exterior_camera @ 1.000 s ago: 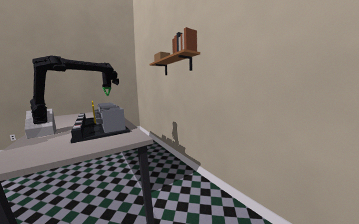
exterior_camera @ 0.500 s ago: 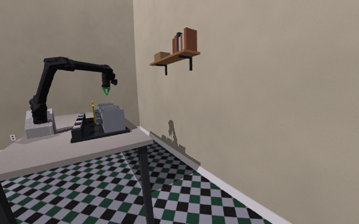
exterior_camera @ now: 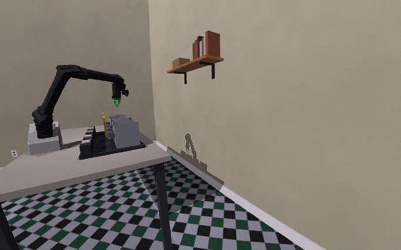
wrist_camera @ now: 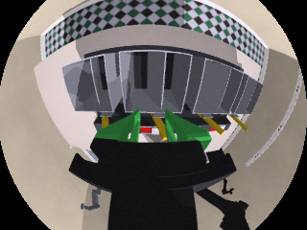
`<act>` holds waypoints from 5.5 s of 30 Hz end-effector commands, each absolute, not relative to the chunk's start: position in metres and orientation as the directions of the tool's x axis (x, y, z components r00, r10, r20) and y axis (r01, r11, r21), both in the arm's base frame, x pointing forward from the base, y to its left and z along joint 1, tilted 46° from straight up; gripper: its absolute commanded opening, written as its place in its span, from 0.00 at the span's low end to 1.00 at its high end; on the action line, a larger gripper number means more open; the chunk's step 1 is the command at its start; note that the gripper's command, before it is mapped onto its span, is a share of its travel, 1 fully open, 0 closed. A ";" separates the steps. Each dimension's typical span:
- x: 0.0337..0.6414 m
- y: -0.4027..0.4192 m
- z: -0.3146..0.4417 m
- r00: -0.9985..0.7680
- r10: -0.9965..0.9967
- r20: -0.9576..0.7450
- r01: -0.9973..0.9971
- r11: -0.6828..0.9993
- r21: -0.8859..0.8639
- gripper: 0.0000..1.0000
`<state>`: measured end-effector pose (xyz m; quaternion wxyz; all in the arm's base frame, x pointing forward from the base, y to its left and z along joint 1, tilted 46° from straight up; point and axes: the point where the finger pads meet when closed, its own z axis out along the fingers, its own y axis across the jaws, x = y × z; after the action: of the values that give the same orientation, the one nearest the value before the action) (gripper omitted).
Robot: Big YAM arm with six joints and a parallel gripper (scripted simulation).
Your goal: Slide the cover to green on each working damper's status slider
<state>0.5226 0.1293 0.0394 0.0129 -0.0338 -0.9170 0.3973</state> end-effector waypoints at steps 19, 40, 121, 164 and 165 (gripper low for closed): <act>0.544 0.141 0.061 -0.993 0.084 -0.082 0.117 0.704 -0.700 0.36; 0.544 0.141 0.061 -0.993 0.084 -0.082 0.117 0.704 -0.700 0.36; 0.400 0.058 0.013 -0.995 0.091 -0.029 0.093 0.864 -0.495 0.36; 0.403 0.054 -0.001 -0.996 0.079 -0.042 0.090 0.868 -0.489 0.36; 0.403 0.054 -0.001 -0.996 0.079 -0.042 0.090 0.868 -0.489 0.36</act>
<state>0.3979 0.0539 0.0007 -0.0049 -0.0471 -0.9659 0.2544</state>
